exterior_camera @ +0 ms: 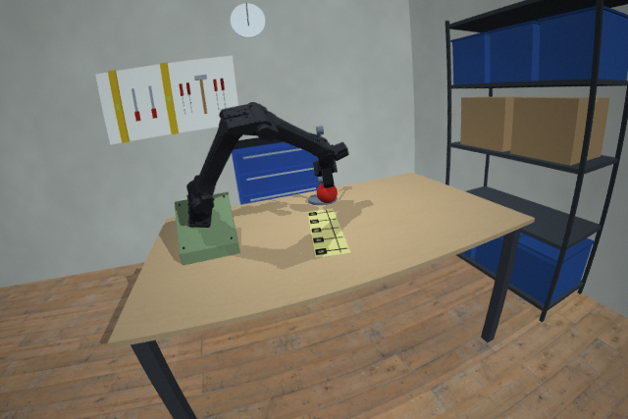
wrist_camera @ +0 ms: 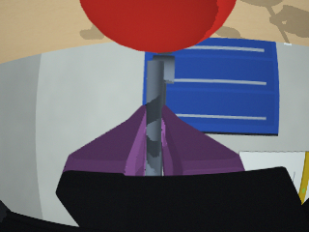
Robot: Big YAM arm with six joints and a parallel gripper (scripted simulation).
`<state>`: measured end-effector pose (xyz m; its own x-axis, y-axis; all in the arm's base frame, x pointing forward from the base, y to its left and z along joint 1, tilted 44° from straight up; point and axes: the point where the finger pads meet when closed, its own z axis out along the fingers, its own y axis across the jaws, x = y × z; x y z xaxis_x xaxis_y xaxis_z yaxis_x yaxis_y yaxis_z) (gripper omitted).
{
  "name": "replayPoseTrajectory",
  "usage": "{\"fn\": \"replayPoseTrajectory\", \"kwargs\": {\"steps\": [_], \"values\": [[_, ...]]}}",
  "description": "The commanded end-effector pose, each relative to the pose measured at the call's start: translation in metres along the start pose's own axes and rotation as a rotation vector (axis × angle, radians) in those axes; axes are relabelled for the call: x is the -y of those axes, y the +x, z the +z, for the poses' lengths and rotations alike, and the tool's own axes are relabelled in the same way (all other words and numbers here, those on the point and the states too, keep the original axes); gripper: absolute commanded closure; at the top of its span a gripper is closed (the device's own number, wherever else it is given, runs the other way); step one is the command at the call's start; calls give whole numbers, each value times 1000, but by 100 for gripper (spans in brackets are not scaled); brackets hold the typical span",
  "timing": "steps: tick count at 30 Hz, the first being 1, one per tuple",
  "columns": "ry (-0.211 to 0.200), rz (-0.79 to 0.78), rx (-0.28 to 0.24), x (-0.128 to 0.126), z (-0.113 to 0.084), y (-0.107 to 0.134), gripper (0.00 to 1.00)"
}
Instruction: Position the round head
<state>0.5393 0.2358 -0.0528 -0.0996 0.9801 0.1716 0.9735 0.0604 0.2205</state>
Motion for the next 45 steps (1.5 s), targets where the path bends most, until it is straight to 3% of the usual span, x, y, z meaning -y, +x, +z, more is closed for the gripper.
{"fn": "replayPoseTrajectory", "kwargs": {"steps": [1,21,22,36,45], "values": [[45,20,81,18,26,-52,100],[45,20,81,26,24,-54,100],[41,18,75,25,22,-50,0],[-18,3,-4,2,-1,1,0],[3,9,8,11,5,-9,0]]}}
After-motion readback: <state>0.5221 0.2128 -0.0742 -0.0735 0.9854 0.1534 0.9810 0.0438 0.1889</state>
